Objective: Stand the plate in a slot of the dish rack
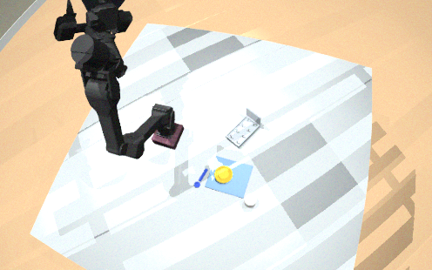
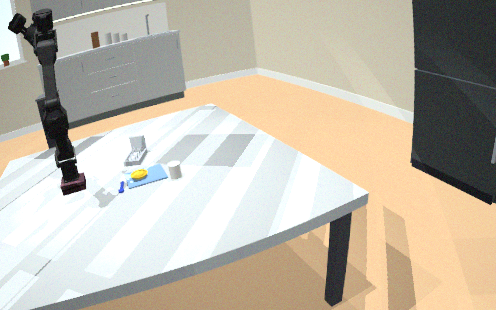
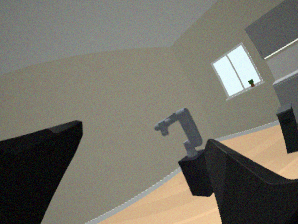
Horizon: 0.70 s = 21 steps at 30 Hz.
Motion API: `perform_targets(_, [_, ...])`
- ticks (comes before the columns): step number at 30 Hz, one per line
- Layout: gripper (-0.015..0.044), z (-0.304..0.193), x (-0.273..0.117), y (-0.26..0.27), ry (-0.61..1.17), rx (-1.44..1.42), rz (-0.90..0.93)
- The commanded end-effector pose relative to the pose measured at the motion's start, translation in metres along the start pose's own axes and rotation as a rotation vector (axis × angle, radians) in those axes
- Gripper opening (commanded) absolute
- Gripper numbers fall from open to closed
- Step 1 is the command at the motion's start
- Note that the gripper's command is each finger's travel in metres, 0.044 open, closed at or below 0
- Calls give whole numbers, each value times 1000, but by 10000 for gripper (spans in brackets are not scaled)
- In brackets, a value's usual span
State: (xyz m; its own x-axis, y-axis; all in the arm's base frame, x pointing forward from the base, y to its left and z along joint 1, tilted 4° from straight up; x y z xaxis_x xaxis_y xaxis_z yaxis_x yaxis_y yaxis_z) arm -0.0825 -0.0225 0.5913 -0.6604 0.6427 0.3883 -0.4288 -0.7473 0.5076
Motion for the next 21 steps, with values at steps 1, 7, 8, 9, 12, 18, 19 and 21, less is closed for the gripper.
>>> perform_targets(1, [400,0,1,-1,0,-1,-3])
perform_targets(7, [400,0,18,-34,-4,-36,-115])
perform_targets(8, [400,1,22,-40,-7,-42,-139])
perform_targets(9, [400,2,25,-47,-11,-48,-163])
perform_targets(12, [400,5,33,-67,-33,-41,-240])
perform_targets(18, [400,13,44,-112,-71,-42,-402])
perform_targets(19, [400,14,45,-119,-75,-48,-427])
perform_targets(21, [400,17,47,-134,-82,-60,-482])
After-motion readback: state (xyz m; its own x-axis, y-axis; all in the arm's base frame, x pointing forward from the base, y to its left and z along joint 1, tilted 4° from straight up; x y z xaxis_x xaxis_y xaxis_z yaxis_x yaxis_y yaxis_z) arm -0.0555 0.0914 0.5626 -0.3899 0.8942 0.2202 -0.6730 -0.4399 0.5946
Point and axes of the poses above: the point midway between the two fingers, 35 mm back from their tips, its own x axis out along the fingers, its own y axis across the jaws, z = x × y, the point moved 2 cm from there along -x, back along the fingers, and after that the axes turned 2 degrees about x, right-handed, at the moved point
